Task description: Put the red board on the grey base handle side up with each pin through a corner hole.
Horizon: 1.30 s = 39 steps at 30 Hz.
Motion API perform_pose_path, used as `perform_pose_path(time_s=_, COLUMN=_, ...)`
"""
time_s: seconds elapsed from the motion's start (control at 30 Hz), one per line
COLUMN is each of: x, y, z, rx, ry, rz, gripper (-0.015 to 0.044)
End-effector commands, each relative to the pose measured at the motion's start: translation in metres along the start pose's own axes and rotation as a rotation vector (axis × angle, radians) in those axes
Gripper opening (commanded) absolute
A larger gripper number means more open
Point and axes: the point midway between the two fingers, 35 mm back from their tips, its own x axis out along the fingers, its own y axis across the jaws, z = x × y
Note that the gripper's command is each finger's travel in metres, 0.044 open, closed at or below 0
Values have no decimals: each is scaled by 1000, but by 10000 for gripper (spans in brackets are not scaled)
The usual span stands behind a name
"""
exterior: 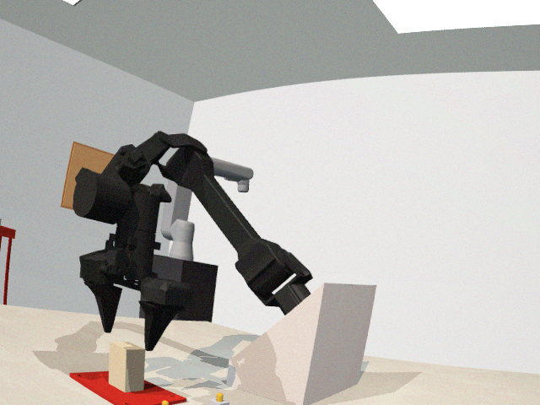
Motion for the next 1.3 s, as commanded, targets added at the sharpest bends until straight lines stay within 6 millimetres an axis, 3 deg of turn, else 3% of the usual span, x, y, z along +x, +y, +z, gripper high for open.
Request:
perform_pose_path(time_s=0.0, x=7, y=0, z=0, rx=-5, ry=2, rz=-5, gripper=440)
perform_pose_path(time_s=1.1, x=57, y=-2, z=-2, rx=-5, ry=2, rz=-11, gripper=440)
perform_pose_path(time_s=1.27, x=57, y=-2, z=-2, rx=-5, ry=2, rz=-11, gripper=309)
